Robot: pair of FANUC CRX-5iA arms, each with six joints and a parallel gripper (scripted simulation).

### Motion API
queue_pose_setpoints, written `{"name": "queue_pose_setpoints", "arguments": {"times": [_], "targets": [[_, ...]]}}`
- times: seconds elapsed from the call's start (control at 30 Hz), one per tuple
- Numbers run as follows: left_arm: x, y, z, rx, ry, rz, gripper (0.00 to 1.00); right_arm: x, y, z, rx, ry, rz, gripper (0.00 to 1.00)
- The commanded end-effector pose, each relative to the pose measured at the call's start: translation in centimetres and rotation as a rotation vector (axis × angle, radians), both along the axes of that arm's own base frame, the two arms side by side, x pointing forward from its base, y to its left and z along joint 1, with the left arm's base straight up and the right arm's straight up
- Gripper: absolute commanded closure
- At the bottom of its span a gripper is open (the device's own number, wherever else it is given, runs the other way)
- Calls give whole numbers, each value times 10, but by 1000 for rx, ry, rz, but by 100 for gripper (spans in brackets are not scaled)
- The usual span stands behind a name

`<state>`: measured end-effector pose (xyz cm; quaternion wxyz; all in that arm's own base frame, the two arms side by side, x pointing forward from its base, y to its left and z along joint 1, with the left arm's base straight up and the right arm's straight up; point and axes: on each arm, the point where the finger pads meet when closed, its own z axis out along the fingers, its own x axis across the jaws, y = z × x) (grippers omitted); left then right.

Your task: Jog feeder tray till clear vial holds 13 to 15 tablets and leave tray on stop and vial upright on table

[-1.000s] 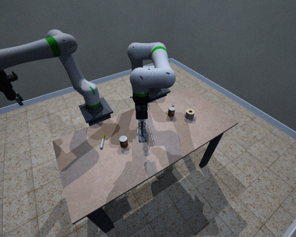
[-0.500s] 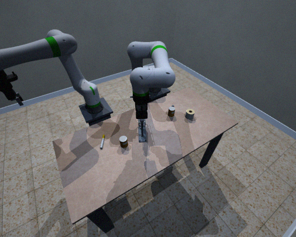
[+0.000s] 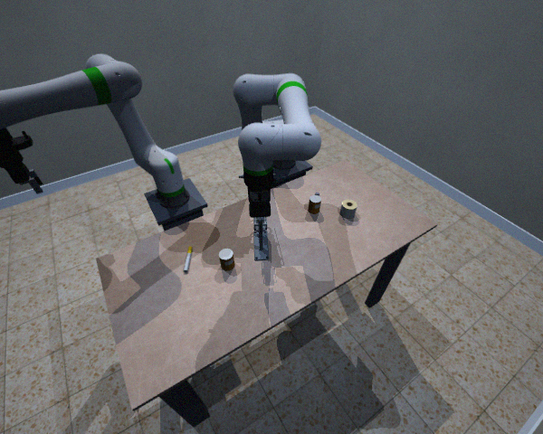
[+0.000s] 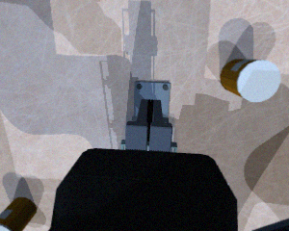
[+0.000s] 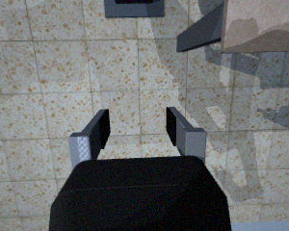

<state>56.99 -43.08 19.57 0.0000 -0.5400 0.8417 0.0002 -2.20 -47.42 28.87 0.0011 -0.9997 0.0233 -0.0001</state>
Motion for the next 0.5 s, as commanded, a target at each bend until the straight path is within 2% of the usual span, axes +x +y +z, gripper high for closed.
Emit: {"name": "queue_pose_setpoints", "arguments": {"times": [0.0,0.47], "targets": [[-1,0,2,-2,-2,0,100,0,0,1,-2,0,0,0],[2,-2,3,-2,-2,0,100,0,0,1,-2,0,0,0]]}}
